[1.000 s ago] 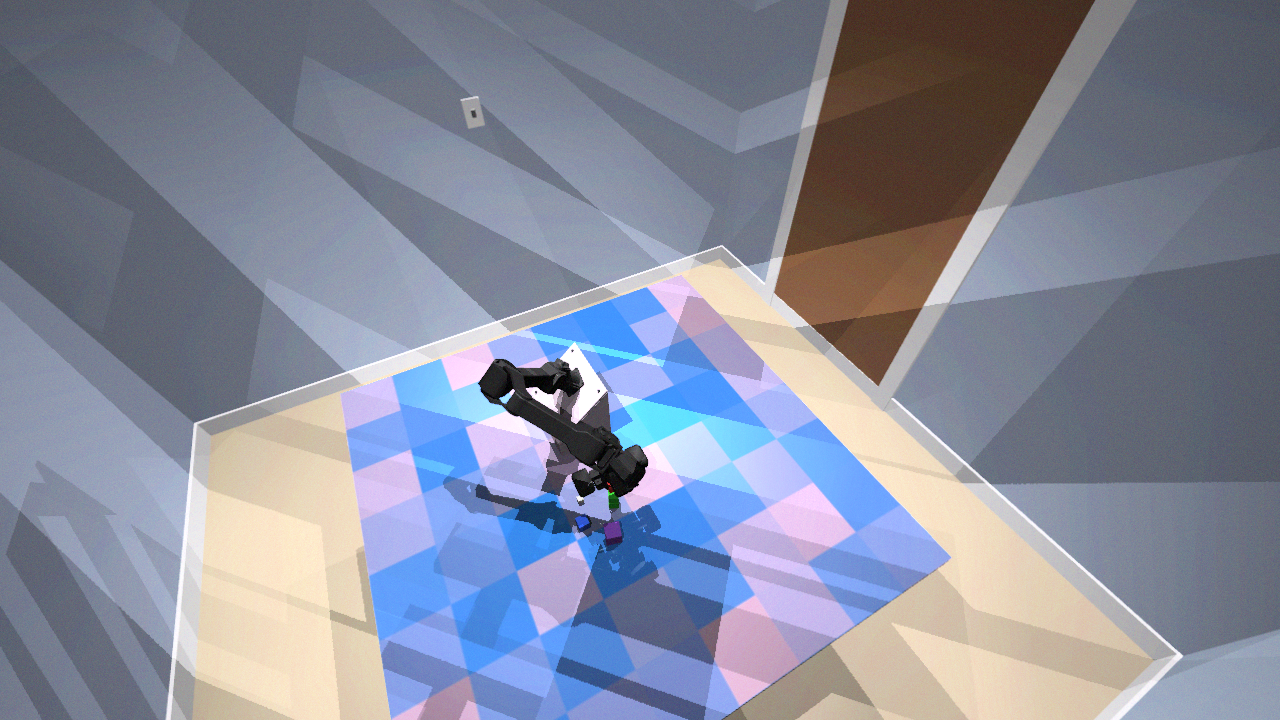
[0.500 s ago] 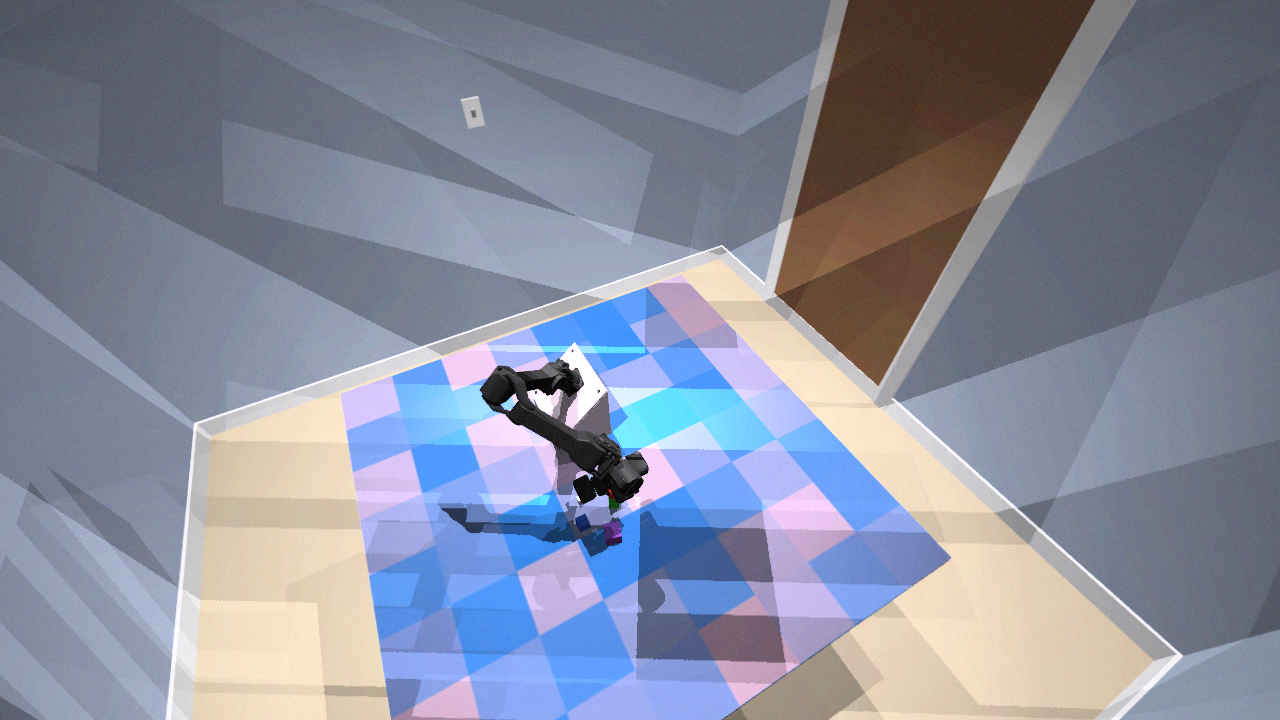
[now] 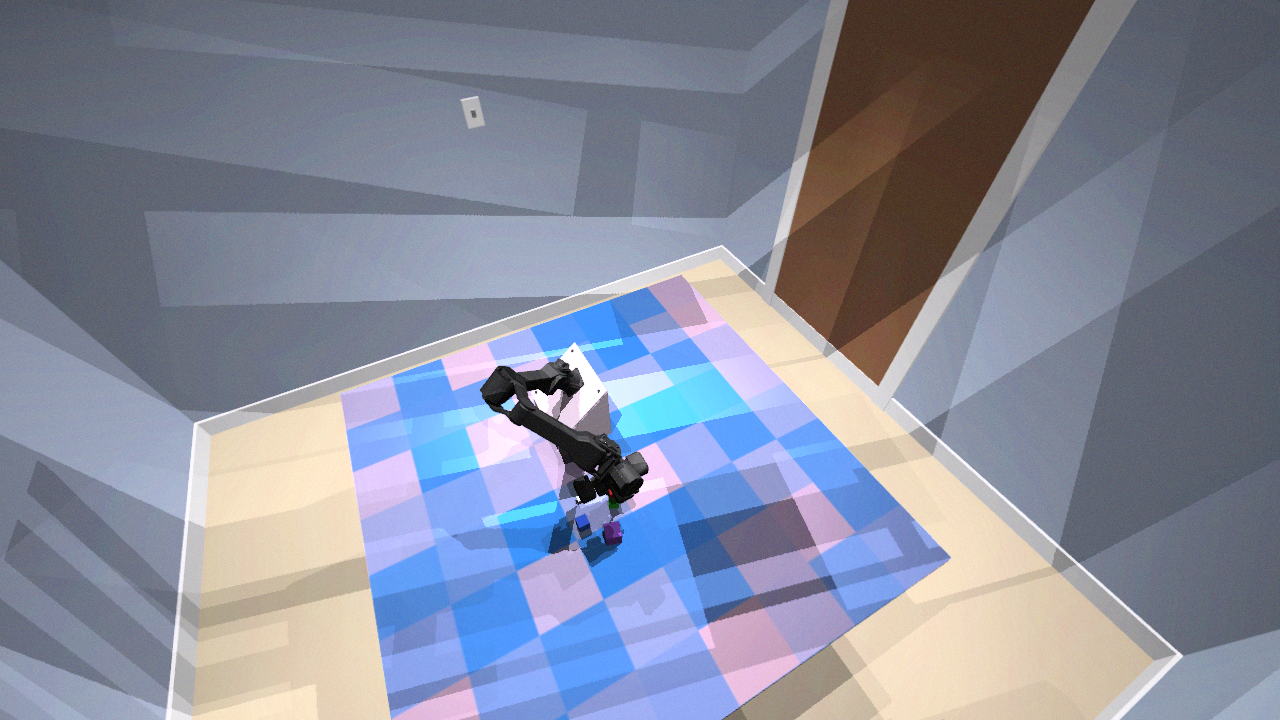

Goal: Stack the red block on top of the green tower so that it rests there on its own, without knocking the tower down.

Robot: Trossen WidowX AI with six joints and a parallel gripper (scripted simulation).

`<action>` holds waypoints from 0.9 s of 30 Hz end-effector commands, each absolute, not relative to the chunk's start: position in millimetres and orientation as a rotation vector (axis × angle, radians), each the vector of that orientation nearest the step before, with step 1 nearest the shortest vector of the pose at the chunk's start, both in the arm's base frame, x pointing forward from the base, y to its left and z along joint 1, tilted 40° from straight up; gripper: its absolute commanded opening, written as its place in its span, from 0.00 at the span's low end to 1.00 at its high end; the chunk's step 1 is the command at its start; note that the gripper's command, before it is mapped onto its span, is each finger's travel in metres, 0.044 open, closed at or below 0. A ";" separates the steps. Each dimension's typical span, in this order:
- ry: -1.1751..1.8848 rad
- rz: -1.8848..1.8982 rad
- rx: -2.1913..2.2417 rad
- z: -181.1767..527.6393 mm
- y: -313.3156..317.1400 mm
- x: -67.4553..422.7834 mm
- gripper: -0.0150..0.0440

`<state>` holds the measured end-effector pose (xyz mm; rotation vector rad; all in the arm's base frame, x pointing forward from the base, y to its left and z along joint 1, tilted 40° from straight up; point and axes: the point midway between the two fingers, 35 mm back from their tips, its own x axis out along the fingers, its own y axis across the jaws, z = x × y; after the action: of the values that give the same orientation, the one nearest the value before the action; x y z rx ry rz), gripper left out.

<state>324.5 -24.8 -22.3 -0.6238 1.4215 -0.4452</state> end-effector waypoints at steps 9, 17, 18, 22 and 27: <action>1.421 -0.444 -0.630 -18.5 -21.8 324.5 0.25; 1.422 -0.444 -0.626 -22.3 -24.5 324.3 0.61; 1.422 -0.444 -0.626 -22.3 -24.5 324.3 0.65; 1.422 -0.444 -0.626 -22.3 -24.5 324.3 0.83; 1.422 -0.444 -0.626 -22.3 -24.5 324.3 1.00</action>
<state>324.2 -24.4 -22.0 -0.6257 1.4237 -0.4434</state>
